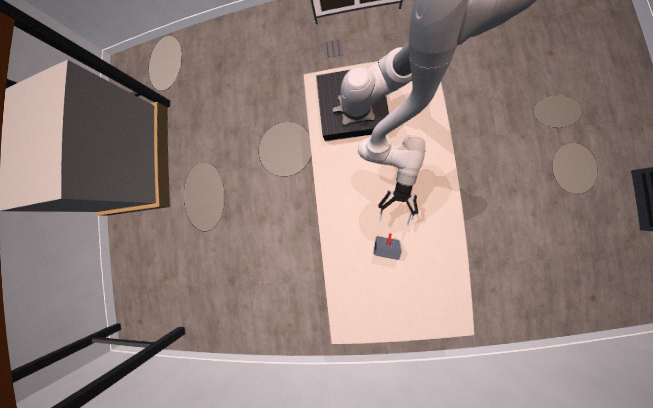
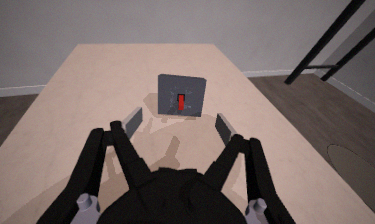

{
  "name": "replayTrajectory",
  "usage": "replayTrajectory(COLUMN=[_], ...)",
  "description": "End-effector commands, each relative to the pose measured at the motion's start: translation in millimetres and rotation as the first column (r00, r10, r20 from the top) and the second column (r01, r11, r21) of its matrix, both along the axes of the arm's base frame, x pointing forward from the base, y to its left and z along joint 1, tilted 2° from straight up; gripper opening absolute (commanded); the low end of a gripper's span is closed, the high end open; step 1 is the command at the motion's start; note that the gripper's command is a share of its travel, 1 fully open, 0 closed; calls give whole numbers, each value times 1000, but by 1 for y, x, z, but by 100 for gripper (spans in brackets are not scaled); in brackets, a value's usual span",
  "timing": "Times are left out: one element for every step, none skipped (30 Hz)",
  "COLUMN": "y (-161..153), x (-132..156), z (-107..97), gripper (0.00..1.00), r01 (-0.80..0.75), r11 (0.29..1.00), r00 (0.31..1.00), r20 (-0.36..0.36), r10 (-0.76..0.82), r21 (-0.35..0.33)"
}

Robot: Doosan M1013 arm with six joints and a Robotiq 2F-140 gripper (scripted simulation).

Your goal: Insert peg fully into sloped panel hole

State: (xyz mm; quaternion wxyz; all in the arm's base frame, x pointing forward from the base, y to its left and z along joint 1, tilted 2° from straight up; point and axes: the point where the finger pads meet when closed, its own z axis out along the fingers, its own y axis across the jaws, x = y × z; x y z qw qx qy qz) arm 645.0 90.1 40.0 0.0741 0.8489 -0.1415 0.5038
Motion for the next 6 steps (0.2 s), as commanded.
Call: replayTrajectory(y=[1,1,1,1,1,1], x=[-2,-2,-2,-2,-2,-2], z=[2,2,2,2,2,2], gripper=[100,100,100,100,100,100], r01=[-1,-1,-1,-1,-1,-1], r11=[1000,1000,1000,1000,1000,1000], r00=[1000,1000,1000,1000,1000,1000], r20=[1,1,1,1,1,1], r10=[1,1,1,1,1,1], r21=[0,0,0,0,0,0])
